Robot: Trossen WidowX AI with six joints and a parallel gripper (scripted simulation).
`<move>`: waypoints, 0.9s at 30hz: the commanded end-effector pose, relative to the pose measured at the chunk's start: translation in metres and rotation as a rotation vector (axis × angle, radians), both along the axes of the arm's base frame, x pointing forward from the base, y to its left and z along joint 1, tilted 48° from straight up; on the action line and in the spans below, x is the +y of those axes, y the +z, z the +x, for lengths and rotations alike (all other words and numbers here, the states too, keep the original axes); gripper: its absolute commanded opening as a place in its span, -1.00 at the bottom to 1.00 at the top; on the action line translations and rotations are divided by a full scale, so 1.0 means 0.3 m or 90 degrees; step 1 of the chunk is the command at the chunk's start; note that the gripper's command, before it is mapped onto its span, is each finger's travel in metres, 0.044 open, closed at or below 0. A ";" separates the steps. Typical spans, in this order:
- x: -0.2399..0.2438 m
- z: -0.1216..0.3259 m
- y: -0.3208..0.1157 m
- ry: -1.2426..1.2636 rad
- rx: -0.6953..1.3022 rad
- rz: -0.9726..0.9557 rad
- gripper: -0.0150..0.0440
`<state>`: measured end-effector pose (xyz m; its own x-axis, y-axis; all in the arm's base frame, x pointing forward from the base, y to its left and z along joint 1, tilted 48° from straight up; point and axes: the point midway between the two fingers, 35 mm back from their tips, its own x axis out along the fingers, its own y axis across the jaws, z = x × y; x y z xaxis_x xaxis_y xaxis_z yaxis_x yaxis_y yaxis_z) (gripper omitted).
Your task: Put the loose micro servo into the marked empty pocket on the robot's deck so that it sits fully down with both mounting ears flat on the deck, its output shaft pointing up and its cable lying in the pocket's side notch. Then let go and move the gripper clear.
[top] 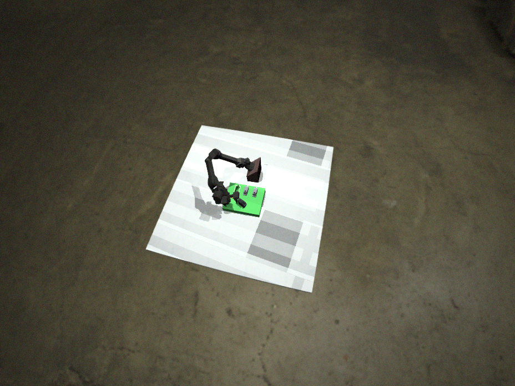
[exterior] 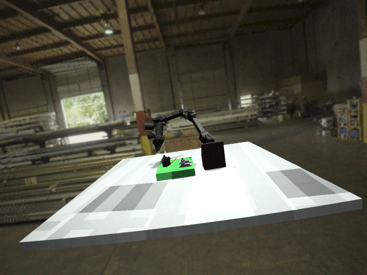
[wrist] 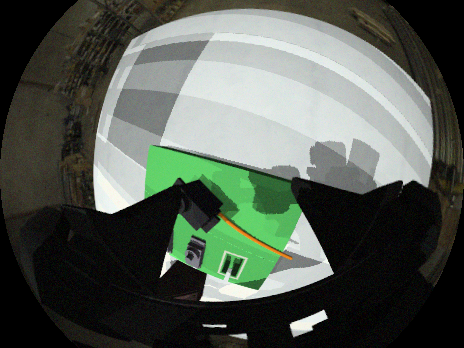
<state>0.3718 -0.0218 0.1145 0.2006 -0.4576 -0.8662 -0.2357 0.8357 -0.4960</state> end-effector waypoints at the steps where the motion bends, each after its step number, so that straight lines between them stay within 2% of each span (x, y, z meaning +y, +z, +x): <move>1: 0.024 -0.032 -0.043 0.048 0.071 -0.041 1.00; 23: 0.136 -0.174 -0.150 0.301 0.387 -0.243 1.00; 27: 0.142 -0.181 -0.153 0.317 0.407 -0.256 1.00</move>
<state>0.3205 0.0208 0.0707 -0.0001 -0.7177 -0.6963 -0.8261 0.3924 -0.4044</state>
